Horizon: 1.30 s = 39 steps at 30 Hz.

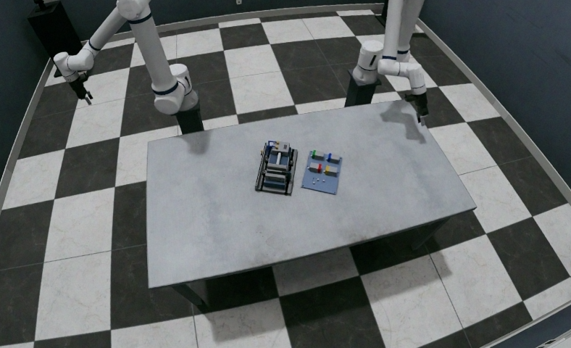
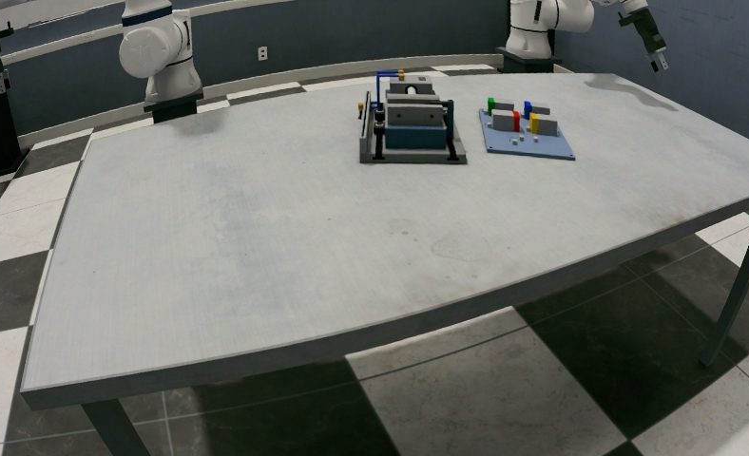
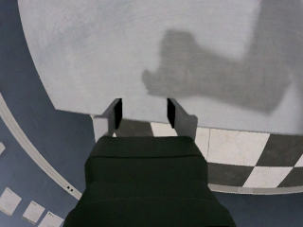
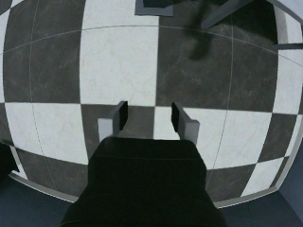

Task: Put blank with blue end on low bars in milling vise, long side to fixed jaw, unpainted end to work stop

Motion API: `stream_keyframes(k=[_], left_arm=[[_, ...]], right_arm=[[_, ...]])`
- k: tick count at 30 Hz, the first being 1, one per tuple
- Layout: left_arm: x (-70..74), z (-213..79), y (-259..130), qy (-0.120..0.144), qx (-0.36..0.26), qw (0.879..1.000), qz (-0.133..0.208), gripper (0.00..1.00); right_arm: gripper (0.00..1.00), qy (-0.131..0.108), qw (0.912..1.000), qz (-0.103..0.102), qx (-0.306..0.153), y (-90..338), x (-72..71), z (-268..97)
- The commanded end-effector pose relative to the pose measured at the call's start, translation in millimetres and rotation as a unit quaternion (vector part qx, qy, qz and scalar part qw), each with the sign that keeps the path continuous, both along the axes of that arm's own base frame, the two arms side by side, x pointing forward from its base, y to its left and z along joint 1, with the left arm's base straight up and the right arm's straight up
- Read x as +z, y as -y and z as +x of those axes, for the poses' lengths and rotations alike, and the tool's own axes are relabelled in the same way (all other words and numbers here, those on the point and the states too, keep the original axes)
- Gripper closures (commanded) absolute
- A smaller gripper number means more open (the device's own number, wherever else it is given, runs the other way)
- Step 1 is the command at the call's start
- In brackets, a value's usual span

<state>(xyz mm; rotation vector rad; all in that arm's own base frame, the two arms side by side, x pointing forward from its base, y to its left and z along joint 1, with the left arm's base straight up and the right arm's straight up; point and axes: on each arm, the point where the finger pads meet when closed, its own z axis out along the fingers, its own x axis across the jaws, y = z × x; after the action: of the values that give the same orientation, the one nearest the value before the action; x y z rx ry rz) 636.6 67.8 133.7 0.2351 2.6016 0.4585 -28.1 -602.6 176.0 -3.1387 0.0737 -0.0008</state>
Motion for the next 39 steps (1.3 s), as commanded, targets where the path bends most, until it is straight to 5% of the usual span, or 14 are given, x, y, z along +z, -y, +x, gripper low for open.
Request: stream_keyframes(k=[1,34,39], left_arm=[[0.6,0,0,0.001,0.0,1.0,0.0,0.0],[0.6,0,0,0.001,0.0,1.0,0.0,0.0],[3.9,2,12,-0.031,-0.018,0.999,-0.012,0.0]], right_arm=[[0.0,0.0,1.0,-0.001,0.0,1,0.9,0],[0.0,0.0,1.0,-0.001,0.0,1,0.9,0],[0.0,0.0,1.0,-0.001,0.0,1,0.9,0]])
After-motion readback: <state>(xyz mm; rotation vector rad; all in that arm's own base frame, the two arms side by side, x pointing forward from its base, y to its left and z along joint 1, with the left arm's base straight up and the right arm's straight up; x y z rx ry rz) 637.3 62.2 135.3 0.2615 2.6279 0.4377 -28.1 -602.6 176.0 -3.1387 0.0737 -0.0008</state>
